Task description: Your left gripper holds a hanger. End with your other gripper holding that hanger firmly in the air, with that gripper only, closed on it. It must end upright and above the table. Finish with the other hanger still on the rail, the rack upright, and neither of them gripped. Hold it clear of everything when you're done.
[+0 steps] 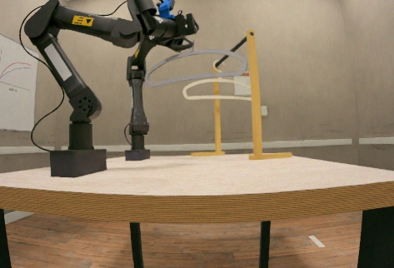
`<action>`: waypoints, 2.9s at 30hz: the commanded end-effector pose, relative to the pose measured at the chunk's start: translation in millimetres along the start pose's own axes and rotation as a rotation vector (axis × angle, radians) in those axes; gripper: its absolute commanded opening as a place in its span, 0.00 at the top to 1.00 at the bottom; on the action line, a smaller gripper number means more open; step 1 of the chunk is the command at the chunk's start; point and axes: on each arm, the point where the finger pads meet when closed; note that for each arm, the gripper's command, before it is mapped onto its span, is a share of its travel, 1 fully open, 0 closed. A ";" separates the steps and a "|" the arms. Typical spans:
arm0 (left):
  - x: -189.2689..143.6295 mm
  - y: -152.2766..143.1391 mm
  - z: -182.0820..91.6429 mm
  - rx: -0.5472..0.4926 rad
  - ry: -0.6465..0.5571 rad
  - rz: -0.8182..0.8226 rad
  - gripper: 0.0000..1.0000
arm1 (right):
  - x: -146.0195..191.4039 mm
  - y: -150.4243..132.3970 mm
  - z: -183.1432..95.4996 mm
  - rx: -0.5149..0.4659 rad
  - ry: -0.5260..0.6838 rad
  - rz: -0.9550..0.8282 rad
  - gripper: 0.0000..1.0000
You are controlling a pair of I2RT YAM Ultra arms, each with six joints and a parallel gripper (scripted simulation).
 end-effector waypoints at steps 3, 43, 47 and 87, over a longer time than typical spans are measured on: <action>2.0 7.1 -3.9 -0.023 -0.001 -0.015 0.99 | 4.5 6.4 0.7 -0.017 0.015 -0.011 0.00; 2.0 7.1 -3.9 -0.023 -0.001 -0.015 0.99 | -21.0 -56.8 77.7 0.198 0.191 -1.371 0.53; 2.0 7.1 -3.9 -0.023 -0.001 -0.015 0.99 | -20.7 -57.3 80.2 0.199 0.195 -1.397 0.53; 2.0 7.1 -3.9 -0.023 -0.001 -0.015 0.99 | -18.2 -57.5 117.3 0.182 0.195 -1.398 0.53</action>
Point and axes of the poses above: on each arm, the point where the finger pads meet when closed, its own z axis out along the fingers, its own x axis across the jaws, y = z × x, and after that the axes turned 8 degrees about z, right-handed
